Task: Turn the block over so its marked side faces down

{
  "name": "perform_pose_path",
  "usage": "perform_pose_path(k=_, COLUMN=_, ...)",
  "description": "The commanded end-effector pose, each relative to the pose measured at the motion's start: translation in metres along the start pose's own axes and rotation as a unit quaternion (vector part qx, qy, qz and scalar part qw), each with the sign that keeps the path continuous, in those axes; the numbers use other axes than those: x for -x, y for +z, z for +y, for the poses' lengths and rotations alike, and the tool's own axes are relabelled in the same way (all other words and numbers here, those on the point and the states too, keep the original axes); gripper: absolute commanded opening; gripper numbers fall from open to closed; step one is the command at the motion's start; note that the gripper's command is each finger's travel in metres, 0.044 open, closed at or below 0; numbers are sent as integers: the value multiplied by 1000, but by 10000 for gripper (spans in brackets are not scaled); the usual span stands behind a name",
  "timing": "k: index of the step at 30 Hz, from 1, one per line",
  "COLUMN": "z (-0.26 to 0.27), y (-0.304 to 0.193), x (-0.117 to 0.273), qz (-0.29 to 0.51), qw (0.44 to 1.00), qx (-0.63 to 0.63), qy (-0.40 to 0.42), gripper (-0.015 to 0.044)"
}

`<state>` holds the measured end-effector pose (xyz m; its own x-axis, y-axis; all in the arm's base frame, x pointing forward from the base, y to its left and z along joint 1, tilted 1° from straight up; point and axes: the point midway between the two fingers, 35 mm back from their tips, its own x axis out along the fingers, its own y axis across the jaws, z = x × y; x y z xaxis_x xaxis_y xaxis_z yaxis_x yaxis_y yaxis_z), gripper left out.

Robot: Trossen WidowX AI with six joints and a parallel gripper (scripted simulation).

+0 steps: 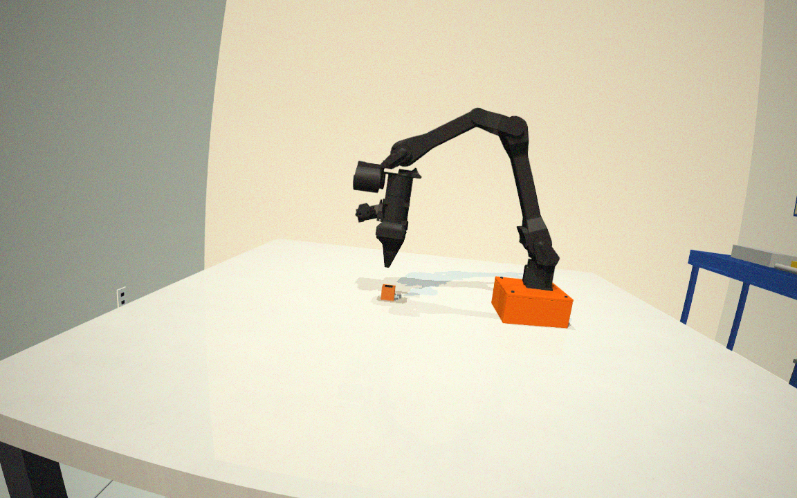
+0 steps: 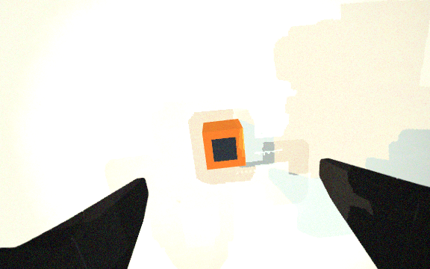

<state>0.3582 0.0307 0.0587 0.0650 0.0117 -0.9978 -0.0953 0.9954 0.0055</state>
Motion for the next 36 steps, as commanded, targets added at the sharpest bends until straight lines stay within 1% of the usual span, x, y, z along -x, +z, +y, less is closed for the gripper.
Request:
perform_pose_path(k=1, z=1, y=-7, x=-22, qz=17, qw=1000, qx=2, qy=3, gripper=440)
perform_pose_path(k=4, z=1, y=-7, x=-24, qz=17, qw=1000, qx=2, qy=3, gripper=440)
perform_pose_path(k=7, z=1, y=-7, x=-37, qz=17, qw=1000, qx=2, qy=3, gripper=440)
perform_pose_path(k=31, z=1, y=-8, x=-70, qz=17, qw=1000, qx=2, qy=3, gripper=440)
perform_pose_path(k=36, z=1, y=-8, x=-70, qz=17, qw=1000, qx=2, qy=3, gripper=309)
